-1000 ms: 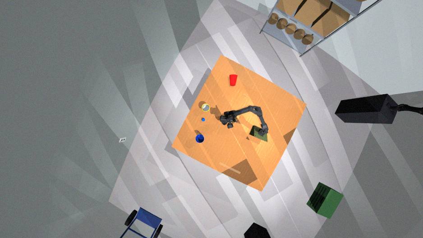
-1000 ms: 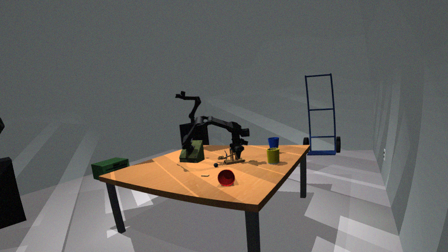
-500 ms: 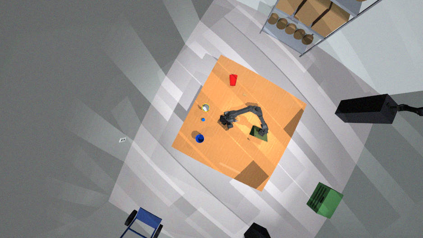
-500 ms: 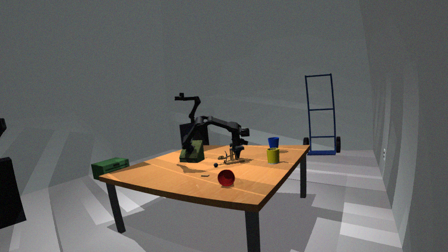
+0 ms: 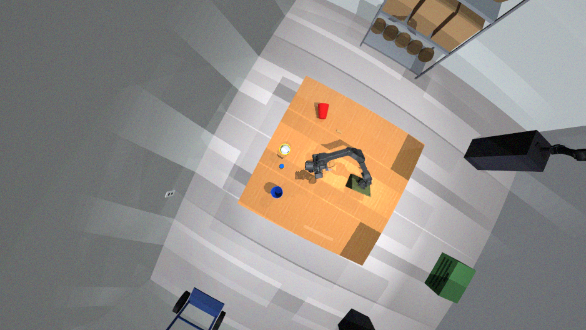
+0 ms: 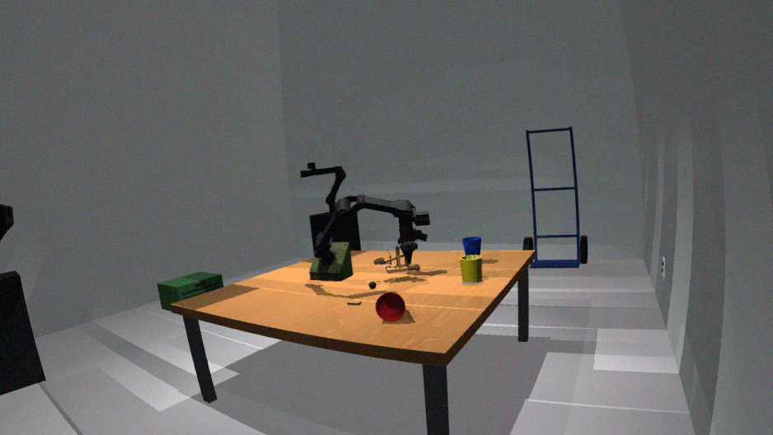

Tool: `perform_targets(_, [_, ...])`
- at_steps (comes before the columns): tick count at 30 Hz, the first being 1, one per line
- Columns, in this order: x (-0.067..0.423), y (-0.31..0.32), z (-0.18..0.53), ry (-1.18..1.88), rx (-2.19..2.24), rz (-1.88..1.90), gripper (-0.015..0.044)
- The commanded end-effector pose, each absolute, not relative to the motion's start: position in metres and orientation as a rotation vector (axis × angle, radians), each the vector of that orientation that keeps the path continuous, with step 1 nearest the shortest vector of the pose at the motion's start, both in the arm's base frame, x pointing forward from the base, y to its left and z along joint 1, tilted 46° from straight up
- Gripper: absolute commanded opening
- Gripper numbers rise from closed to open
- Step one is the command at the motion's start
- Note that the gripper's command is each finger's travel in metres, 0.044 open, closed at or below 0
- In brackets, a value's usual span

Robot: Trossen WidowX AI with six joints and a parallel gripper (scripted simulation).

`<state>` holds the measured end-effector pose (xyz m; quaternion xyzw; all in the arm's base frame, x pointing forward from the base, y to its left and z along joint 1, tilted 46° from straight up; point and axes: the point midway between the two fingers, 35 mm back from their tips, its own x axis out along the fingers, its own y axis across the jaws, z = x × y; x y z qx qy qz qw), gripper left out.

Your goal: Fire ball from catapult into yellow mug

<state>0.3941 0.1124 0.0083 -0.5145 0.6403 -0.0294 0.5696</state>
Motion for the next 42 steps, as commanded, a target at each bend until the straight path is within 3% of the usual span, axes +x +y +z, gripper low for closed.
perform_targets(1, [0.394, 0.117, 0.011, 1.472, -1.125, -0.139, 0.0000])
perform_targets(15, [0.404, 0.108, 0.020, 1.350, -0.762, -0.448, 0.0000])
perform_targets(42, [0.412, 0.084, -0.002, 1.347, -0.757, -0.452, 0.0000])
